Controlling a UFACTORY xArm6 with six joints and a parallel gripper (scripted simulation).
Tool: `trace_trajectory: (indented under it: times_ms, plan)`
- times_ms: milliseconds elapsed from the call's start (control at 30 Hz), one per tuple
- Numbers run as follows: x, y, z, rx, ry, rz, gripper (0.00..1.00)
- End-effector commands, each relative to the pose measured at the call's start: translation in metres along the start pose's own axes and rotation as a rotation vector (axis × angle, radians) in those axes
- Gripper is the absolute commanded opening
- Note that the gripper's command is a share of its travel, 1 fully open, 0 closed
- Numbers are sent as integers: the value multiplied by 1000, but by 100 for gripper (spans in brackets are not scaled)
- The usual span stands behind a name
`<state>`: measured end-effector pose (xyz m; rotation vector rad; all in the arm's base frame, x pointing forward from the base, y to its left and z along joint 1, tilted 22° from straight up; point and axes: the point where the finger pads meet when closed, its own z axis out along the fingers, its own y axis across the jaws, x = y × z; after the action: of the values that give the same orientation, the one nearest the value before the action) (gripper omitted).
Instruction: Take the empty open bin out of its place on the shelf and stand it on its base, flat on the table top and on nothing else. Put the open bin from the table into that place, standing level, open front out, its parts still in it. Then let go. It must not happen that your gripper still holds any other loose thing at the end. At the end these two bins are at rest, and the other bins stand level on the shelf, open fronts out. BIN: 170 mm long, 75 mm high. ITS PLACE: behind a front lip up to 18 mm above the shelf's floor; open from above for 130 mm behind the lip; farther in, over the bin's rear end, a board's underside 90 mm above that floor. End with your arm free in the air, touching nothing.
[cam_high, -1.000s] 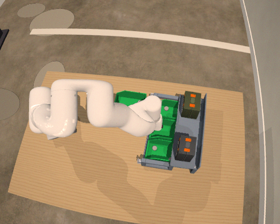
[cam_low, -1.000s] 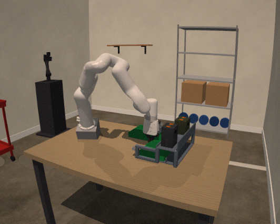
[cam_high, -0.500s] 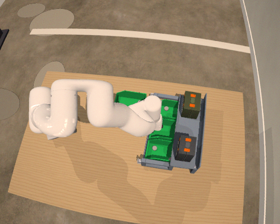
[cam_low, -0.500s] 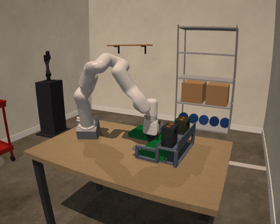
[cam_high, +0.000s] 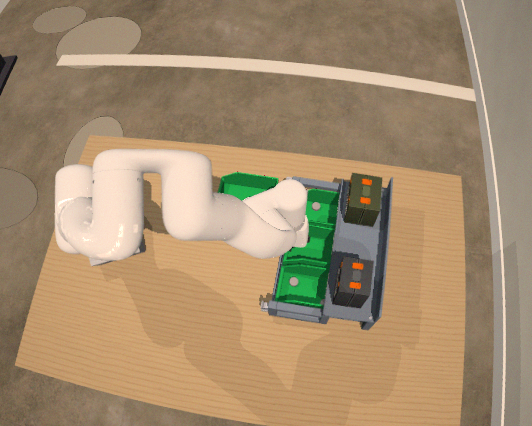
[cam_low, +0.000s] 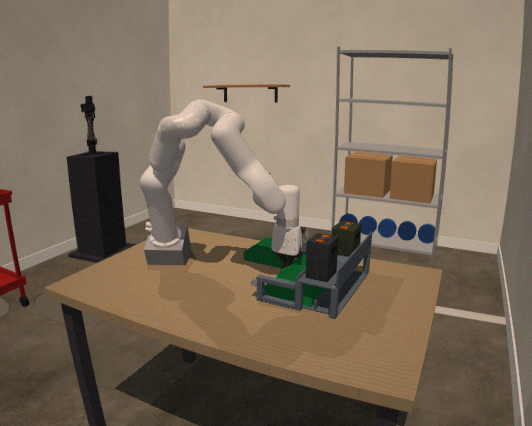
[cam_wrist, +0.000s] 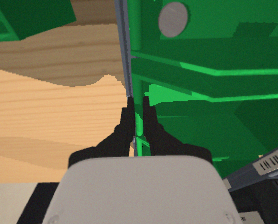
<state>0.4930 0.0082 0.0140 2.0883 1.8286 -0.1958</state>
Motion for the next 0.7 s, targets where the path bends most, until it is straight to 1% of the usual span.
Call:
trace_trajectory:
  times_ms: [0,667]
  plan:
    - [0,2,-4,-4,1,1,0]
    - [0,2,-7,-4,1,1,0]
